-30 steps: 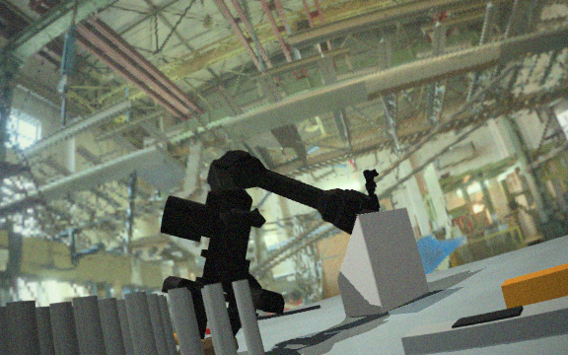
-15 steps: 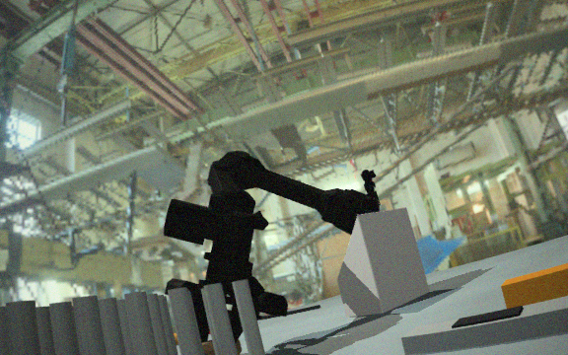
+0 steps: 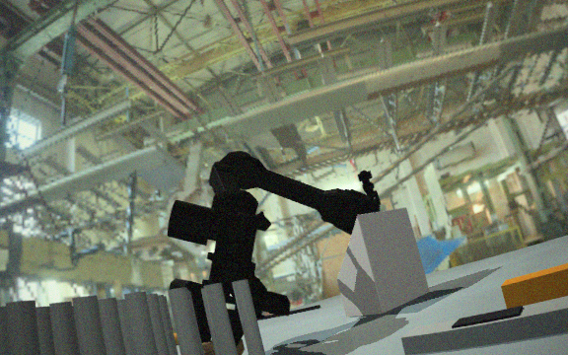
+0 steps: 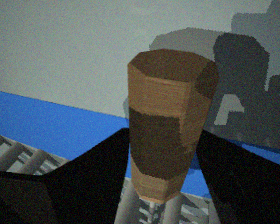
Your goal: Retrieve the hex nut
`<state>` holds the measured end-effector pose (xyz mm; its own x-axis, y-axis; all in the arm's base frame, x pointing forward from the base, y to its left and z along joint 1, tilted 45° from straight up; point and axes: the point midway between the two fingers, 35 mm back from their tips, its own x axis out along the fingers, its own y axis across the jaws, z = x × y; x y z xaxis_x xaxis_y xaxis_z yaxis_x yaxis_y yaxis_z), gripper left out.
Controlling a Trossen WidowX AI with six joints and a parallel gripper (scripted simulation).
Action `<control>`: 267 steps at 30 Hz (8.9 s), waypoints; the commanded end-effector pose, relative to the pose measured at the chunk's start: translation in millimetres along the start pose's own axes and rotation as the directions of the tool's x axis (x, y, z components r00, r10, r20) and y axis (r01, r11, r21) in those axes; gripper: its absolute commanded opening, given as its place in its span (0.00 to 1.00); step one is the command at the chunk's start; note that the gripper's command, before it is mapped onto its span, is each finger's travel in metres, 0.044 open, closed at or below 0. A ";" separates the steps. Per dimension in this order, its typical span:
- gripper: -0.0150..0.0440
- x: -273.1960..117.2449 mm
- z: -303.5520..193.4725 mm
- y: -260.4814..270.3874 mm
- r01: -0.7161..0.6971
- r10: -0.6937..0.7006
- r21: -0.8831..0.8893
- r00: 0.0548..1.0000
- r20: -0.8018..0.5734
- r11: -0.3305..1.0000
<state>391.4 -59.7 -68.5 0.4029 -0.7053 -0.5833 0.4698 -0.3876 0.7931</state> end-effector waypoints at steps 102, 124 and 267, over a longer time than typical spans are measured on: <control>0.25 -15.4 57.3 0.0 0.001 -0.001 -0.008 1.000 0.002 1.000; 0.25 -18.9 70.2 -0.1 0.001 -0.001 -0.009 1.000 0.003 1.000; 0.25 -53.9 123.1 7.7 0.001 -0.001 -0.004 1.000 0.009 1.000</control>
<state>273.2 -100.5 -13.3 0.3842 -0.7117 -0.5882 0.4864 -0.3855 0.7841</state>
